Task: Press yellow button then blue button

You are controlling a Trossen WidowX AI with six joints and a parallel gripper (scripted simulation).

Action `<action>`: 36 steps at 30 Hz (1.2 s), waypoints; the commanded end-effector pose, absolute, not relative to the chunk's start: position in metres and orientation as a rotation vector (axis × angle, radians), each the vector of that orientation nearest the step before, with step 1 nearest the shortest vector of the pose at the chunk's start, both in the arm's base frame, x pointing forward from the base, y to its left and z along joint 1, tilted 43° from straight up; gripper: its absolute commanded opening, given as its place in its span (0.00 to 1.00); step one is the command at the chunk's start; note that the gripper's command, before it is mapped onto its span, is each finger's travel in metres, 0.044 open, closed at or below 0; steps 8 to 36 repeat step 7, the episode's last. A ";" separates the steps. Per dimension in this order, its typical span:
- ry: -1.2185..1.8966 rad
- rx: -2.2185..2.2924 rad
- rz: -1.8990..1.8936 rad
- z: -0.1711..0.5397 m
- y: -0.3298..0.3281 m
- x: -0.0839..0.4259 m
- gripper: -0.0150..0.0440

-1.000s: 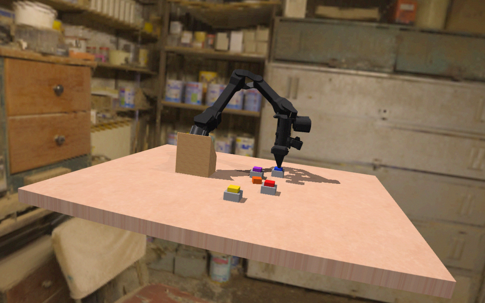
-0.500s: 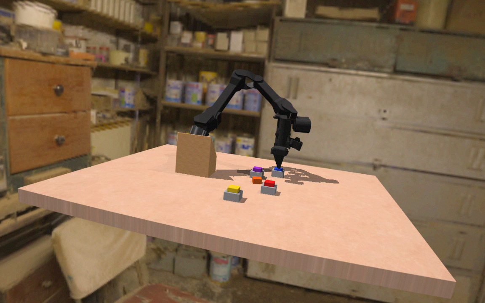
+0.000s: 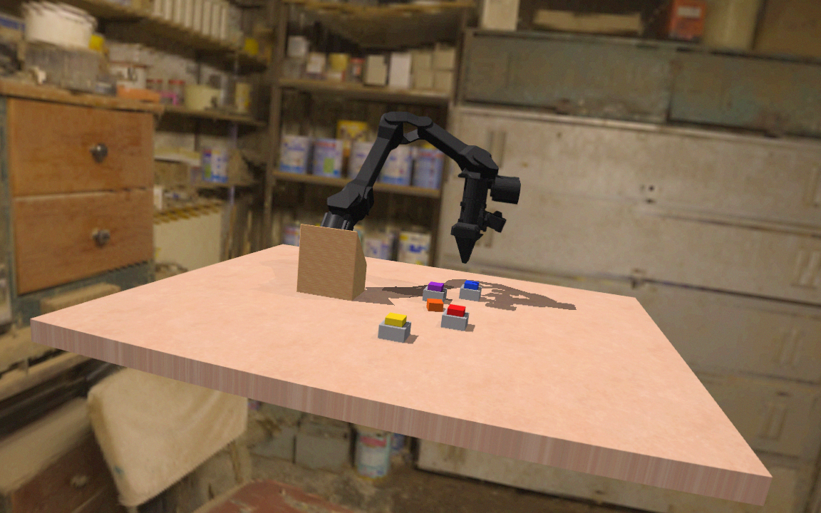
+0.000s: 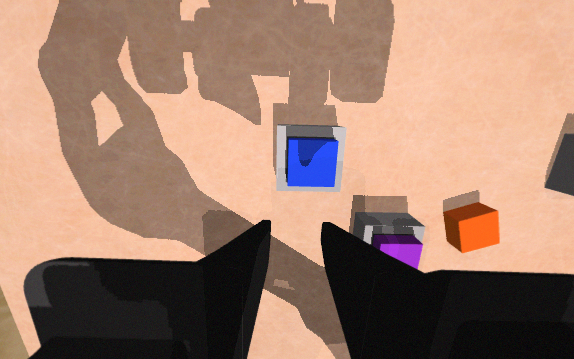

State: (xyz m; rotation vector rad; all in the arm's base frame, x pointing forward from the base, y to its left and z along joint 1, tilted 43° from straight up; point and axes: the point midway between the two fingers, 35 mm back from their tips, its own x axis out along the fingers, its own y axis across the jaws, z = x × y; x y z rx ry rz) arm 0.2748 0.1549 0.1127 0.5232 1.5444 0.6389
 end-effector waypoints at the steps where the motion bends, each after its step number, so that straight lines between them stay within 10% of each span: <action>1: 1.525 0.518 0.650 0.148 0.147 0.247 0.60; 6: 1.526 0.518 0.650 0.161 0.144 0.232 0.82; 36: 1.526 0.518 0.650 0.161 0.144 0.232 0.82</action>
